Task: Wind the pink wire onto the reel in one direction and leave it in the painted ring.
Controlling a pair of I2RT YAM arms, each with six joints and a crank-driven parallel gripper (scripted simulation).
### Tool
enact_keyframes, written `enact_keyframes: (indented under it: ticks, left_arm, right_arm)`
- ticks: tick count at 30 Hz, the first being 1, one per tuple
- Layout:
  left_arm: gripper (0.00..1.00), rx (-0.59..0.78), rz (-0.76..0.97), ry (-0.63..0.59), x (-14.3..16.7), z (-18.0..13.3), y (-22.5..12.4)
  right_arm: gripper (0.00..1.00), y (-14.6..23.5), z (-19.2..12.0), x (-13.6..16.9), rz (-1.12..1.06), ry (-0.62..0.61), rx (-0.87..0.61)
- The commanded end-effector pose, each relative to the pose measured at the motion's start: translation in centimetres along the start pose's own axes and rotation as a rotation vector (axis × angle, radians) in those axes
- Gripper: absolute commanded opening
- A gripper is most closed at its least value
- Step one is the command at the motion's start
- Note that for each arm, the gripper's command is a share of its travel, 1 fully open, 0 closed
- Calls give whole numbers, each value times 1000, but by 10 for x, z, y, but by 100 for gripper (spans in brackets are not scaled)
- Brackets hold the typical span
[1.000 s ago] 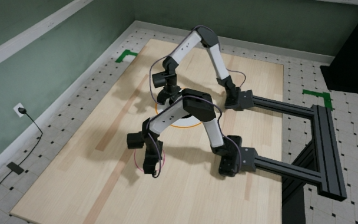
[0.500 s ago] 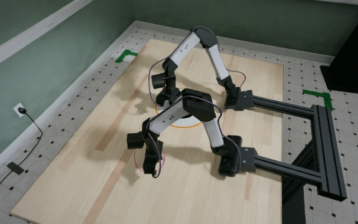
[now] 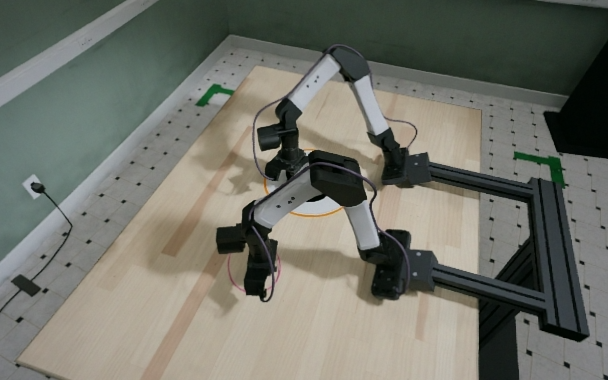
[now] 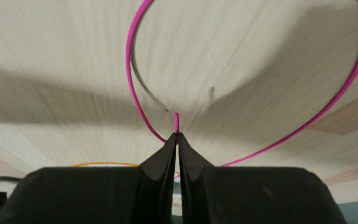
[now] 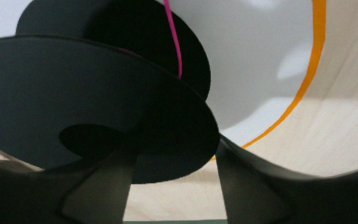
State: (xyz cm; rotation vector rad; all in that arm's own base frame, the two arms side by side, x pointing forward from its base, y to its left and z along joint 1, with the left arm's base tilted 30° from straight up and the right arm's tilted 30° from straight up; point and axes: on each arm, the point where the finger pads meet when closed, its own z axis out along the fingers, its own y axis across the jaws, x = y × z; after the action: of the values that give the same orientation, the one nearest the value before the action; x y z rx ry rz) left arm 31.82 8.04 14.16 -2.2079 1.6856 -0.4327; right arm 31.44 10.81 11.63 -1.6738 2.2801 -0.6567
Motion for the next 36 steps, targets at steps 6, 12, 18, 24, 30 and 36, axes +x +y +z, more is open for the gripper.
enact_keyframes:
  ticks: [6, 12, 18, 24, 30, 36]
  left_arm:
    - [0, 29, -10, 11, -2, -3, -8]
    - [0, 29, -13, 11, -3, -2, -9]
    - [0, 47, 3, -49, -4, -1, -9]
    - [0, 62, 55, -108, -3, -2, -9]
    - [0, 55, 111, -101, -4, -8, -9]
    - [0, 26, 165, -34, -3, -11, -10]
  right_arm:
    - [58, -3, 3, -3, 40, -16, 10]
    - [58, 0, 3, 22, 324, -17, 7]
    - [58, 27, 4, 66, 779, -20, 3]
    - [58, 56, 4, 77, 1129, -18, -5]
    - [58, 95, 4, 64, 1479, -20, -14]
    - [58, 102, 4, 42, 1783, -14, -34]
